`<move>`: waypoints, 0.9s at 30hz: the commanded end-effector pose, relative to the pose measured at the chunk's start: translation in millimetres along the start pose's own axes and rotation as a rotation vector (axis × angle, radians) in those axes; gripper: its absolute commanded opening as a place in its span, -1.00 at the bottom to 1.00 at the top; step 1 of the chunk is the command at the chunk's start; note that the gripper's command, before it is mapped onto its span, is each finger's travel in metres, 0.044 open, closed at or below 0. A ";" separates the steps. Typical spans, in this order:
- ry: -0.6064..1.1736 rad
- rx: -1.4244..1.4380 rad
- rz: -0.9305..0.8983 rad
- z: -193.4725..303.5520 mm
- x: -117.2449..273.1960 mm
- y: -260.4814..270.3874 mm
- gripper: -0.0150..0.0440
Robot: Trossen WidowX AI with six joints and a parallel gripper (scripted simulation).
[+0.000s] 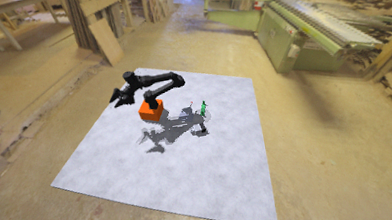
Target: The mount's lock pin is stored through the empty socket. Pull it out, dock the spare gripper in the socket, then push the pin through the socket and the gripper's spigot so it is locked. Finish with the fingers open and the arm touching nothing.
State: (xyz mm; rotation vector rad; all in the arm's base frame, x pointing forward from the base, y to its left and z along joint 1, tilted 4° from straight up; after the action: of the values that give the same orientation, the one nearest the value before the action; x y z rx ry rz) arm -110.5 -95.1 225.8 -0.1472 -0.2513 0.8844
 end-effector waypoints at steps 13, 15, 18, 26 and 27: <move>-0.441 -0.275 0.321 -7.6 -17.0 -77.9 0.53; -0.529 -0.302 0.357 -10.6 -16.3 -93.2 0.53; -0.663 -0.327 0.400 -16.1 -12.6 -116.5 0.53; -1.013 -0.313 0.449 -36.0 14.4 -178.3 0.53; -1.053 -0.303 0.449 -39.0 19.6 -185.6 0.53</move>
State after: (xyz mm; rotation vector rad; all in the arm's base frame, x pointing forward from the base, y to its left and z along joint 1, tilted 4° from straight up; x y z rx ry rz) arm 25.2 -193.3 233.4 -0.0774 -1.2803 1.3154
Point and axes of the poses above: the point midway between the two fingers, 35 mm back from their tips, its own x axis back along the fingers, its own y axis across the jaws, z = x × y, the point moved 7 cm from there along x, back along the fingers, and after that the axes turned 1 degree about -x, right-handed, at the moved point
